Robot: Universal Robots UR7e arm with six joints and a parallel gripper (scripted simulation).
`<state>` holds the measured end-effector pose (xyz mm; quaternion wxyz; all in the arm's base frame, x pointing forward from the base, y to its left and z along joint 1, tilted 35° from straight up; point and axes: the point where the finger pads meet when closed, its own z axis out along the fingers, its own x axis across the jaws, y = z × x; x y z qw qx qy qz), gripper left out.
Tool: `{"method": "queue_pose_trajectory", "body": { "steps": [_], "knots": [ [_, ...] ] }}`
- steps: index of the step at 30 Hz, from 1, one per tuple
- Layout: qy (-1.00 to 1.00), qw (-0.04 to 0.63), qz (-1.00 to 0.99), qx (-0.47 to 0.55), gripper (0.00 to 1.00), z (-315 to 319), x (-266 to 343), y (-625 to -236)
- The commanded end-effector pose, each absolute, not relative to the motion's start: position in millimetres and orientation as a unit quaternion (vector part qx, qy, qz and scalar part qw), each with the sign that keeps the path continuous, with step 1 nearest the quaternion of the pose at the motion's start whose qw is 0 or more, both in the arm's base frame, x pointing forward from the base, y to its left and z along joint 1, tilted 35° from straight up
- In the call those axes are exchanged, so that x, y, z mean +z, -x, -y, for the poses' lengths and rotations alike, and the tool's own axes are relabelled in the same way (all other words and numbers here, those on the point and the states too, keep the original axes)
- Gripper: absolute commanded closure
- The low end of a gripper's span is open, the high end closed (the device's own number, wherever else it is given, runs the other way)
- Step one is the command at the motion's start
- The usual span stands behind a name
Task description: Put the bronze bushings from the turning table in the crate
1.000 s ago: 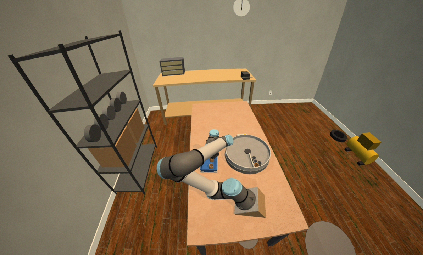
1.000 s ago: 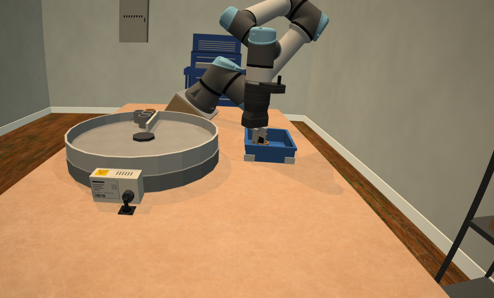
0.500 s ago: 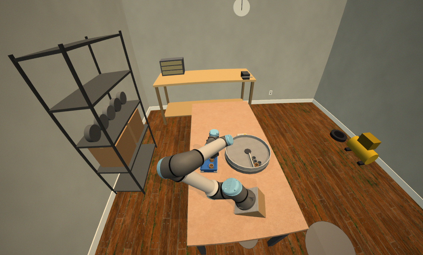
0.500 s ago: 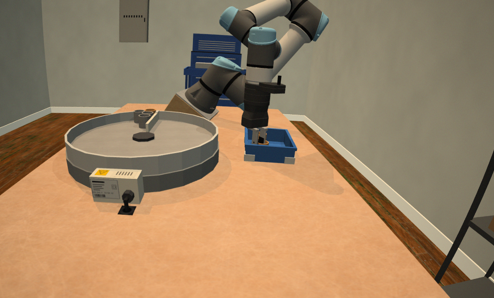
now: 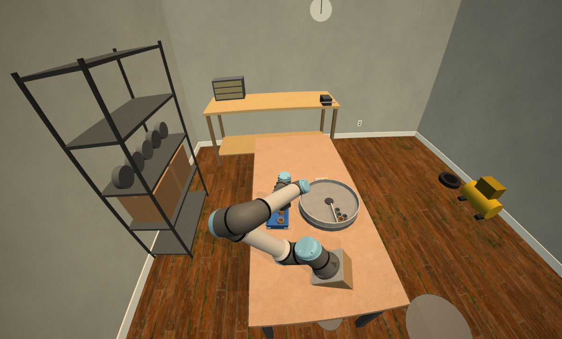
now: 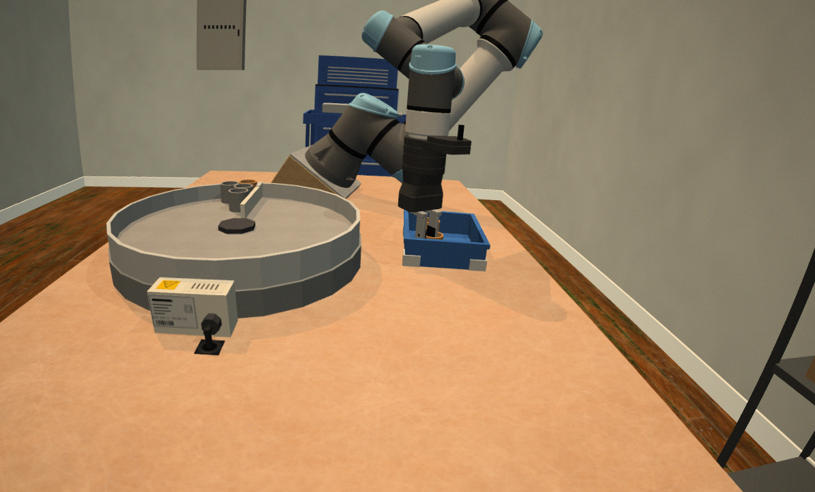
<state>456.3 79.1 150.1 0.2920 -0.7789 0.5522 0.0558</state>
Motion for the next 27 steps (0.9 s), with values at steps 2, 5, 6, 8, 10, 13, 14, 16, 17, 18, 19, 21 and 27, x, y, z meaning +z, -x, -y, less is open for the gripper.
{"method": "queue_pose_trajectory", "body": {
  "steps": [2,5,6,8,10,13,14,16,17,18,19,21,27],
  "knots": [
    [0.779,0.292,-0.552,0.055,0.53,-78.8,150.4,-456.6],
    [0.779,0.292,-0.552,0.055,0.53,-78.8,150.4,-456.6],
    [0.779,0.292,-0.552,0.055,0.53,-78.8,150.4,-456.6],
    [0.779,0.292,-0.552,0.055,0.53,-78.8,150.4,-456.6],
    [0.779,0.292,-0.552,0.055,0.53,-78.8,150.4,-456.6],
    [0.779,0.292,-0.552,0.055,0.53,-78.8,150.4,-456.6],
    [0.779,0.292,-0.552,0.055,0.53,-78.8,150.4,-456.6],
    [0.779,0.292,-0.552,0.055,0.53,-78.3,151.4,-456.3],
    [0.779,0.292,-0.552,0.055,0.53,-77.8,152.4,-456.0],
    [0.779,0.292,-0.552,0.055,0.53,-77.2,153.4,-455.7],
    [0.779,0.292,-0.552,0.055,0.53,-76.7,154.4,-455.4],
    [0.779,0.292,-0.552,0.055,0.53,-76.2,155.4,-455.1],
    [0.779,0.292,-0.552,0.055,0.53,-76.2,155.4,-455.1]
  ]
}}
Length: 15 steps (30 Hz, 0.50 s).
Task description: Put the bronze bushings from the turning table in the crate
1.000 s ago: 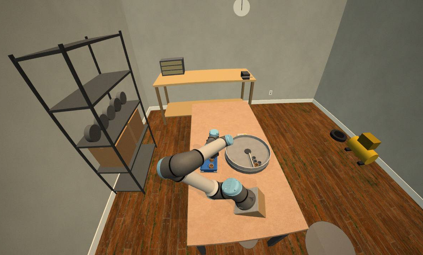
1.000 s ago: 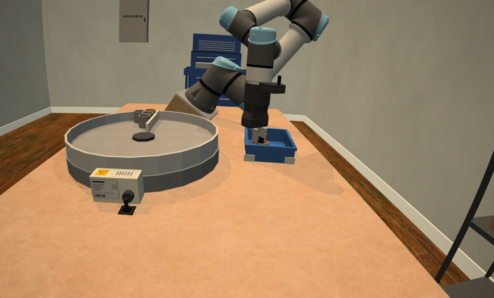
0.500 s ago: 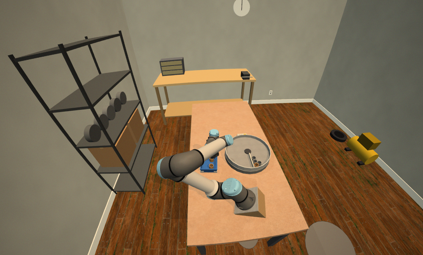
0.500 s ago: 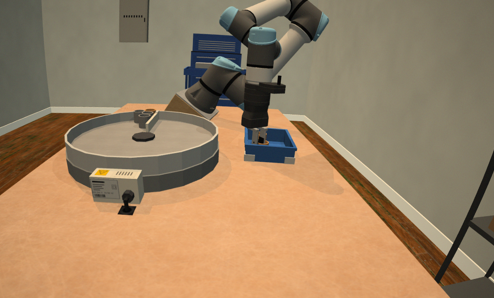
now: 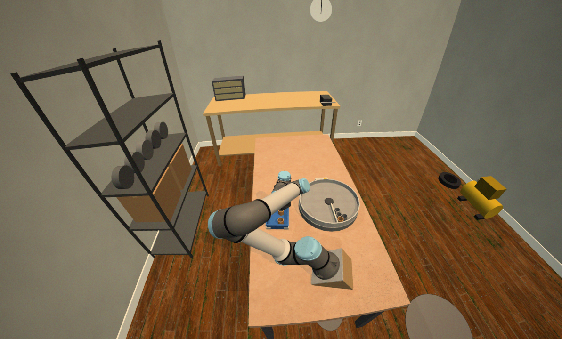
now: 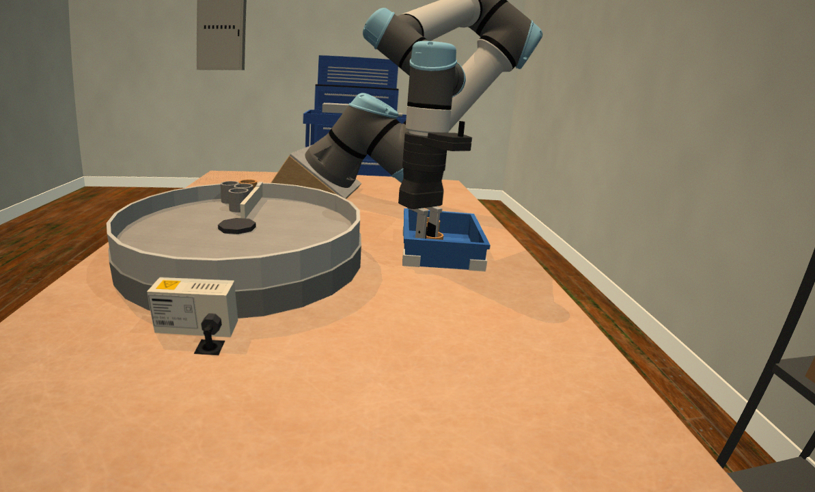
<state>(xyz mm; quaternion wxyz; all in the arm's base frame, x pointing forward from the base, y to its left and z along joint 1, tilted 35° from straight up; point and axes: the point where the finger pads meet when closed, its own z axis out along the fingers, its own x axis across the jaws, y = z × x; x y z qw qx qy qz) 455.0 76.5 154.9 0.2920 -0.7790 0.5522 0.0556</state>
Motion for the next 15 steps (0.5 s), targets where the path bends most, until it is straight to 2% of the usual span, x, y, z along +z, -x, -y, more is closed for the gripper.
{"method": "queue_pose_trajectory", "body": {
  "steps": [1,15],
  "knots": [
    [0.779,0.292,-0.552,0.055,0.53,-76.2,155.4,-455.1],
    [0.779,0.292,-0.552,0.055,0.53,-73.6,160.3,-453.5]
  ]
}}
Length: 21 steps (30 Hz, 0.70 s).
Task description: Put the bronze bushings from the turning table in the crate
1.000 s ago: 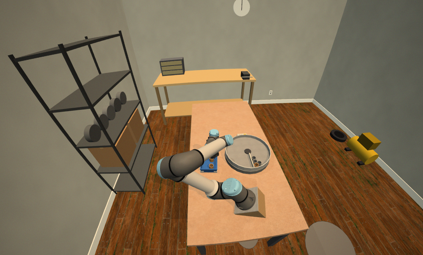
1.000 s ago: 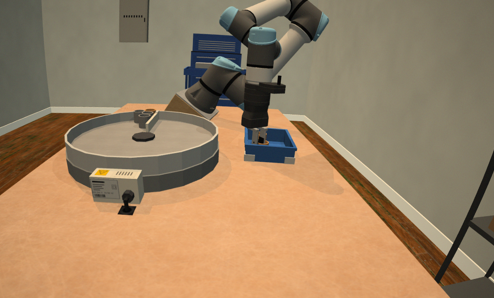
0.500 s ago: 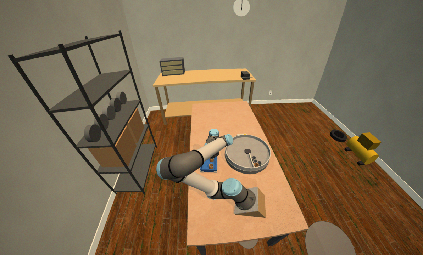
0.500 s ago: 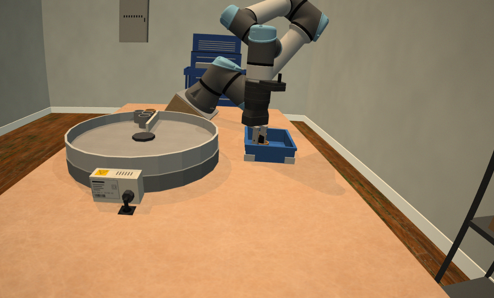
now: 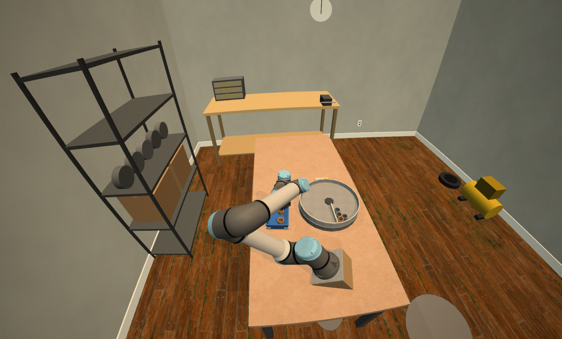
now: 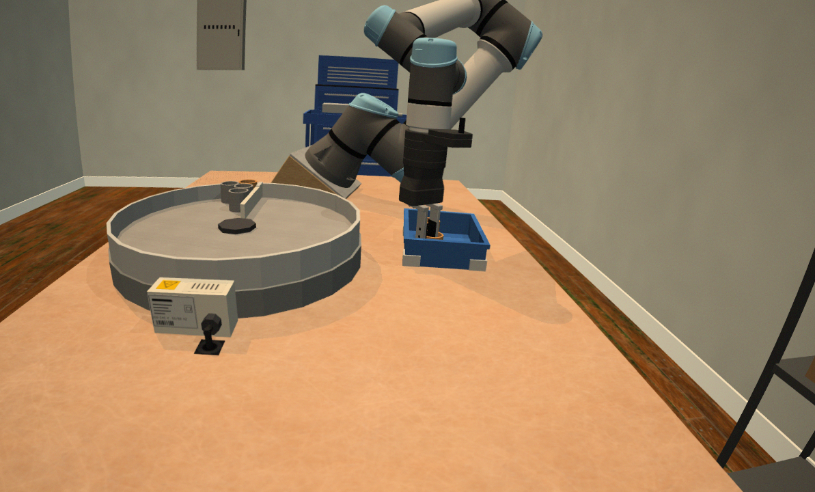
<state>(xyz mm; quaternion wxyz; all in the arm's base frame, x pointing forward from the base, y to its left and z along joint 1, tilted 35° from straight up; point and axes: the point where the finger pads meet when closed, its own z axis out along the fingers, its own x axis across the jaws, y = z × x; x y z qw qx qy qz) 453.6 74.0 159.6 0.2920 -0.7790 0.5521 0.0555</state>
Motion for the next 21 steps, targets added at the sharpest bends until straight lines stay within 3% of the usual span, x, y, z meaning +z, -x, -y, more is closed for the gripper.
{"method": "queue_pose_trajectory", "body": {
  "steps": [1,21],
  "knots": [
    [0.779,0.292,-0.552,0.055,0.53,-73.6,160.3,-453.5],
    [0.779,0.292,-0.552,0.055,0.53,-70.9,165.3,-452.0]
  ]
}}
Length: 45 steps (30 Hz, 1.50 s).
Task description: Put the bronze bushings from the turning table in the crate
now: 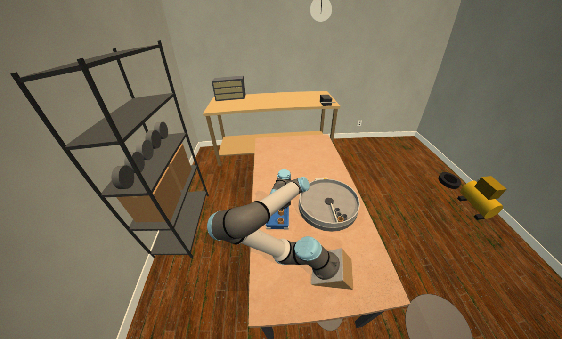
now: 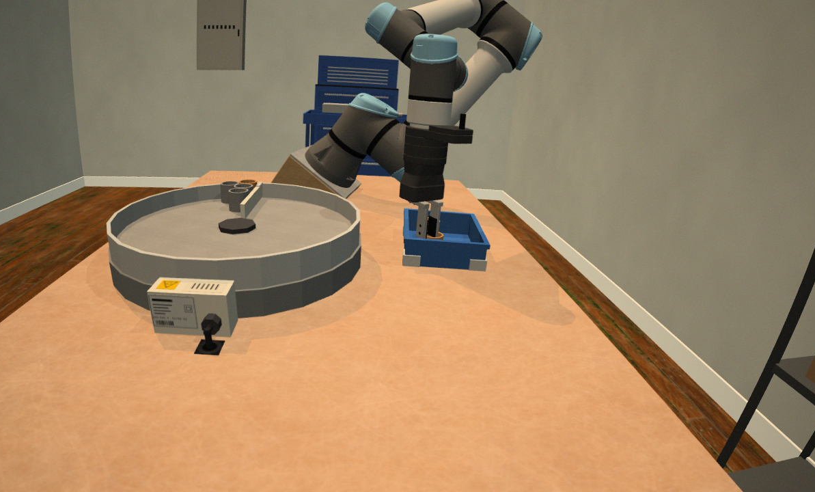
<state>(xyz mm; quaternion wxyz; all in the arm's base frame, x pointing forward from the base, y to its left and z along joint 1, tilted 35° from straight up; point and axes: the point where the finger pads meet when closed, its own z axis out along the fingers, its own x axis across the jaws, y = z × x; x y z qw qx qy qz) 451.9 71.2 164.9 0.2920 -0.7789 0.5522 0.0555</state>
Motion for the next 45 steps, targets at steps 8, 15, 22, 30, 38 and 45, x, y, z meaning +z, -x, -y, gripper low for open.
{"method": "queue_pose_trajectory", "body": {
  "steps": [8,15,22,30,38,45],
  "knots": [
    [0.779,0.292,-0.552,0.055,0.53,-68.3,170.3,-450.5],
    [0.779,0.292,-0.552,0.055,0.53,-68.3,170.3,-450.5],
    [0.779,0.292,-0.552,0.055,0.53,-67.2,172.2,-449.9],
    [0.779,0.292,-0.552,0.055,0.53,-65.7,175.2,-449.0],
    [0.779,0.292,-0.552,0.055,0.53,-60.5,183.5,-446.7],
    [0.779,0.292,-0.552,0.055,0.53,-39.6,216.8,-437.1]
  ]
}}
